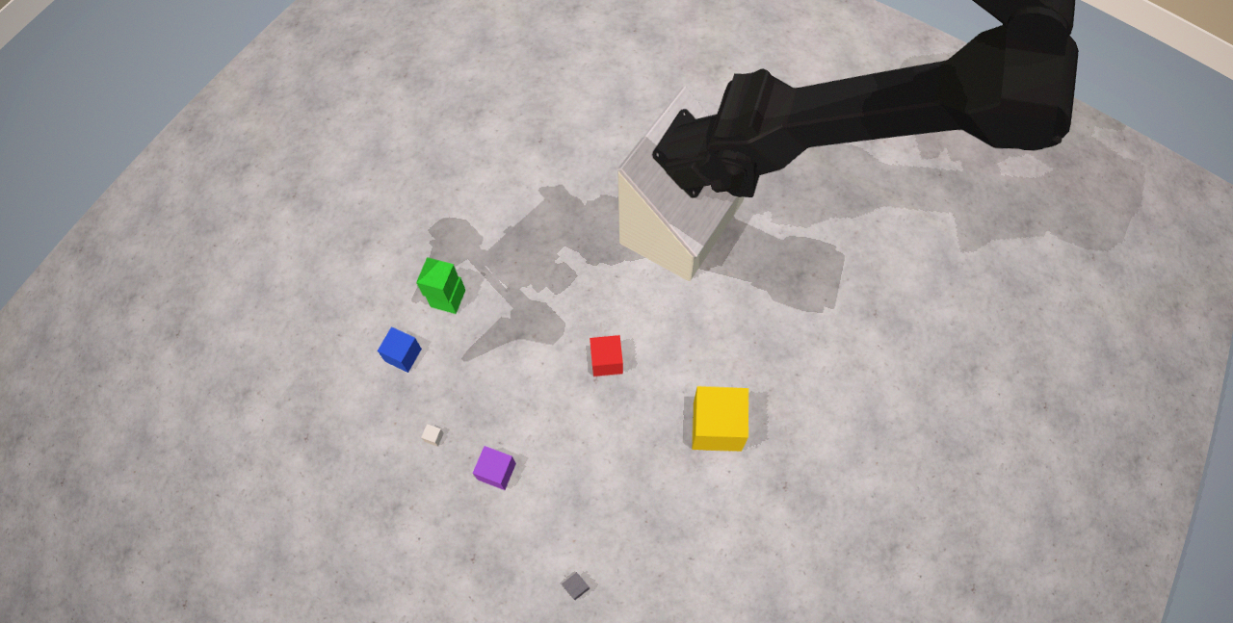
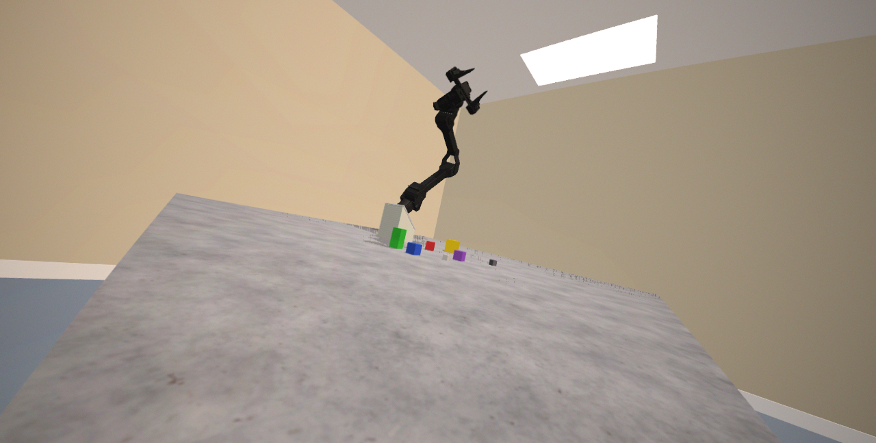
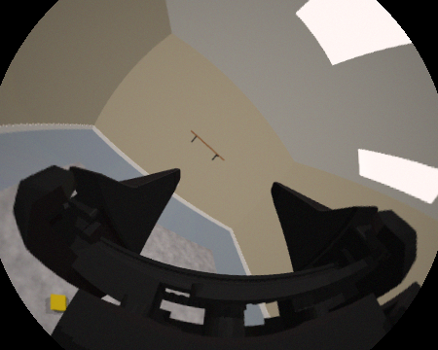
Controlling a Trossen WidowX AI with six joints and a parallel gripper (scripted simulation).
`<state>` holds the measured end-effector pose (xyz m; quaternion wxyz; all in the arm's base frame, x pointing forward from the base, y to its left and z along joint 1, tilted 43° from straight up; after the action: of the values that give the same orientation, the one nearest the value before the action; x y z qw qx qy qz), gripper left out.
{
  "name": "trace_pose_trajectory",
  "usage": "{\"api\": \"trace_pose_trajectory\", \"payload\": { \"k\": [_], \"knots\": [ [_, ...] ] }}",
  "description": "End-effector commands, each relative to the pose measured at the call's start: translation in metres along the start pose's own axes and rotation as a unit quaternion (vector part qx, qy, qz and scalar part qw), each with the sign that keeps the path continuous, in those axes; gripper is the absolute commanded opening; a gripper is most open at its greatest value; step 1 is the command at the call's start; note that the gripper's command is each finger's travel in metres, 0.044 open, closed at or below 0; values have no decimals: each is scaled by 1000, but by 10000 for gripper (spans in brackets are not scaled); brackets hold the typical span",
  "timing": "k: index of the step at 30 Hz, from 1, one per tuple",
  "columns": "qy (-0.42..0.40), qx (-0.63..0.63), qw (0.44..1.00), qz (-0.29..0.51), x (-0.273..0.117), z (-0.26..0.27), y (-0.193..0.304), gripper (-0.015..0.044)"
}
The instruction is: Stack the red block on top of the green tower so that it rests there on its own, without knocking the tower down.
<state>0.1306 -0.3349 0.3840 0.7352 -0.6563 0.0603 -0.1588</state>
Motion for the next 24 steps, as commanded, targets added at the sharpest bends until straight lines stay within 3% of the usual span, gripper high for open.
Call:
{"api": "trace_pose_trajectory", "payload": {
  "k": [1,13,24],
  "knots": [
    [-14,19,997,79,26,13,55,440],
    [-117,16,946,302,51,81,185,440],
    [-308,-23,808,502,12,171,279,440]
  ]
}}
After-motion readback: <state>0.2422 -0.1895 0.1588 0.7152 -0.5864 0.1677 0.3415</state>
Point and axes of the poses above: the point midway between the two fingers, 35 mm back from their tips, its own x axis out along the fingers, its own z axis across the jaws, y = z × x, the point moved 9 cm from there along -x, back along the fingers
